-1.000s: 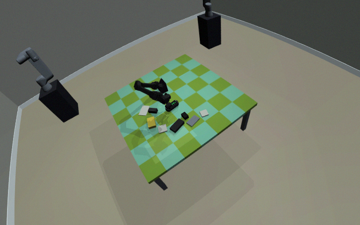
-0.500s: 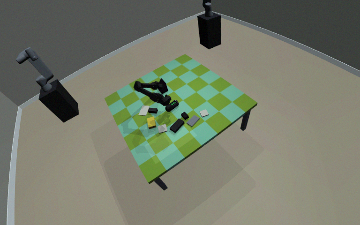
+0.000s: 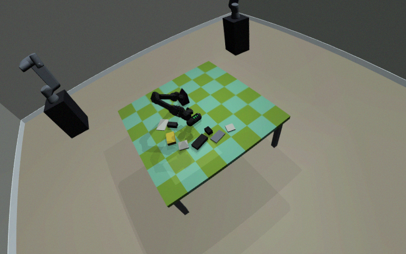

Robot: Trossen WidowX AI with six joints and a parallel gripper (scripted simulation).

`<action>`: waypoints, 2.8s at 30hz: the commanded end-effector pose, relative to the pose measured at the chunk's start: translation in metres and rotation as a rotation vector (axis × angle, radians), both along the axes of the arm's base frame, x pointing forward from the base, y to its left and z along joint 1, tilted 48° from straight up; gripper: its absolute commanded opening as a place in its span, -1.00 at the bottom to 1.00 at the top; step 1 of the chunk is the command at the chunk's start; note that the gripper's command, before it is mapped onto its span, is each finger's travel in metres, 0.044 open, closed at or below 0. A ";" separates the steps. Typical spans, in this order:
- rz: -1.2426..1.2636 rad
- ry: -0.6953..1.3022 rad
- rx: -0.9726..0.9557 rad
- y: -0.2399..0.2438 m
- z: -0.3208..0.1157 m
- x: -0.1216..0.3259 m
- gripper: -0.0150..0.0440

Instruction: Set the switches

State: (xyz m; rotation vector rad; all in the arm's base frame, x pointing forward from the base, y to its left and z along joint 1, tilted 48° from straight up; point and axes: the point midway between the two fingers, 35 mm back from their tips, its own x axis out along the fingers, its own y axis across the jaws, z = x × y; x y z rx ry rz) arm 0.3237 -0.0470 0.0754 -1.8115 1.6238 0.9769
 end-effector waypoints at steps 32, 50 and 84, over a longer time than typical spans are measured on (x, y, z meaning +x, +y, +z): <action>0.005 0.001 -0.022 0.014 0.004 -0.002 0.65; 0.009 -0.004 -0.058 0.029 0.007 -0.004 0.65; 0.015 -0.015 -0.126 0.057 0.008 -0.008 0.65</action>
